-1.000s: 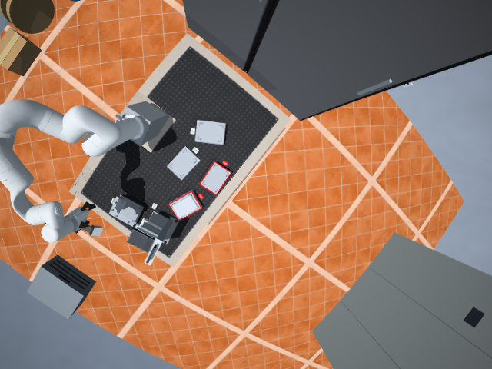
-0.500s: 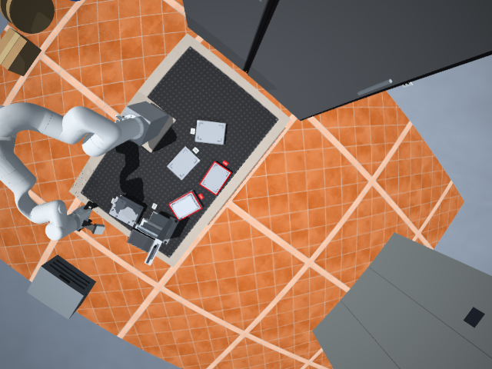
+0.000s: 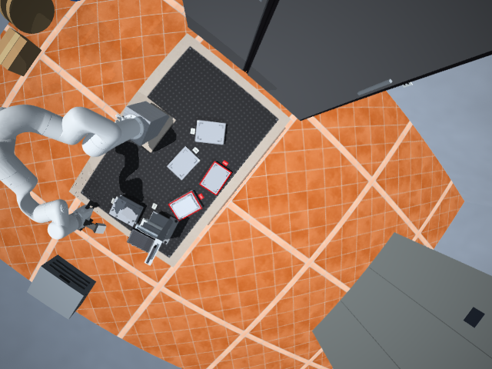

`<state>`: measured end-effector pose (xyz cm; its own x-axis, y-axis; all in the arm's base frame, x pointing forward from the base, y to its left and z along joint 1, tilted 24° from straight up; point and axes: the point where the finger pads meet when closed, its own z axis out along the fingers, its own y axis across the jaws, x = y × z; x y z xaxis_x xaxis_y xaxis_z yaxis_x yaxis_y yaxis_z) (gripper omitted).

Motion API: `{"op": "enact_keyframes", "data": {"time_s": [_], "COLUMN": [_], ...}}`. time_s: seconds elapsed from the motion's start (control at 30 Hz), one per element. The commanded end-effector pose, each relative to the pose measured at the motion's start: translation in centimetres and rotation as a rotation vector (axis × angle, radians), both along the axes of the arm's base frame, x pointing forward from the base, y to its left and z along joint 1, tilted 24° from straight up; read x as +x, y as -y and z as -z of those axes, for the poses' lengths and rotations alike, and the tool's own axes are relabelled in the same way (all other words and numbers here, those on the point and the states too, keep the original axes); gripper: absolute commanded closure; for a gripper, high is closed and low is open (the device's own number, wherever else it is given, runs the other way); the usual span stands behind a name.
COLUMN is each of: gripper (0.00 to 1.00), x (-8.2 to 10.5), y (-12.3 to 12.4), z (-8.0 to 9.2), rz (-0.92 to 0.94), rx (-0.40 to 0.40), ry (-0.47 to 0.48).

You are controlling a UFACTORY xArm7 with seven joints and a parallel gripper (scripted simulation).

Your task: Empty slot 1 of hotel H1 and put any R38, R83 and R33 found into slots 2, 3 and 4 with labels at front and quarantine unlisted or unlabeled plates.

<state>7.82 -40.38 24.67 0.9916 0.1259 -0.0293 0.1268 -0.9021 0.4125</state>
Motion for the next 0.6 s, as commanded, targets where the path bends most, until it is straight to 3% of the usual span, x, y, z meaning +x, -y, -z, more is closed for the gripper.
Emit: {"op": "enact_keyframes", "data": {"time_s": [0.0,0.47,0.57], "gripper": [0.0,0.0,0.0], "x": [0.04,0.04,0.01], "y": [0.07,0.07,-0.34], "z": [-0.12,-0.12,-1.02], "rz": [0.0,0.0,0.0], "rx": [-0.003,-0.003,-0.003], "ry": [0.001,0.001,0.001]}}
